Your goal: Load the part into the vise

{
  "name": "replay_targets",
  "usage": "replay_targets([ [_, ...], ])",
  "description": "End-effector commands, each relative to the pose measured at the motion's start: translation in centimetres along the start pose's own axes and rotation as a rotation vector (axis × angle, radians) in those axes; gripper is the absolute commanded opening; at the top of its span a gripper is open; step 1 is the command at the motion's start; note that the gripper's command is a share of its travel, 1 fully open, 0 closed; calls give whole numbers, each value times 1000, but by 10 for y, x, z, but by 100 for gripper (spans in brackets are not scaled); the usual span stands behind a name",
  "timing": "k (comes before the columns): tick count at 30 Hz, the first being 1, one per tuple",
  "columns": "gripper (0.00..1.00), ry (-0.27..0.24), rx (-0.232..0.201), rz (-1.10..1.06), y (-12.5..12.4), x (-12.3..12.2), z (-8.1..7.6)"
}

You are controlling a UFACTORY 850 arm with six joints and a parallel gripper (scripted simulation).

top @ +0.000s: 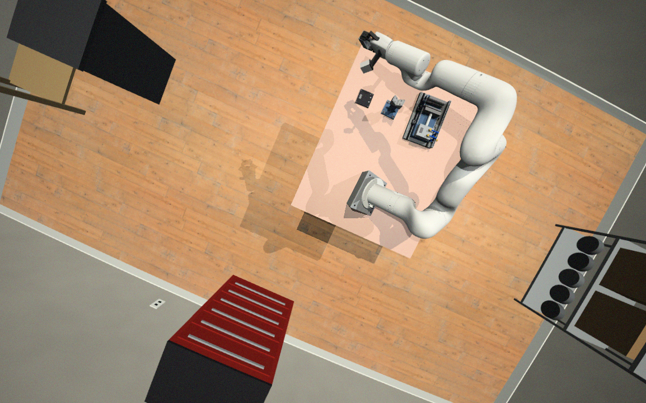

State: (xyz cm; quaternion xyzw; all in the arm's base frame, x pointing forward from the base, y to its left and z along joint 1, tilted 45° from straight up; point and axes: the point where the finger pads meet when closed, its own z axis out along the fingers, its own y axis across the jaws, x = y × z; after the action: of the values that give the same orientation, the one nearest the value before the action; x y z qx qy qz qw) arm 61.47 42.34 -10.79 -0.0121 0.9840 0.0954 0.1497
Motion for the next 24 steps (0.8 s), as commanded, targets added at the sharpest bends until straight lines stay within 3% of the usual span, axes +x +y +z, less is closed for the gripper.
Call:
replay_targets([
  [1,0,-59,28,95,-8,-15,-5],
  [4,0,-100,53,169,-18,-25,-9],
  [6,0,-100,53,169,-18,-25,-9],
  [20,0,-272,206,499,-76,-56,-35],
  [24,0,-292,232,543,-86,-57,-39],
])
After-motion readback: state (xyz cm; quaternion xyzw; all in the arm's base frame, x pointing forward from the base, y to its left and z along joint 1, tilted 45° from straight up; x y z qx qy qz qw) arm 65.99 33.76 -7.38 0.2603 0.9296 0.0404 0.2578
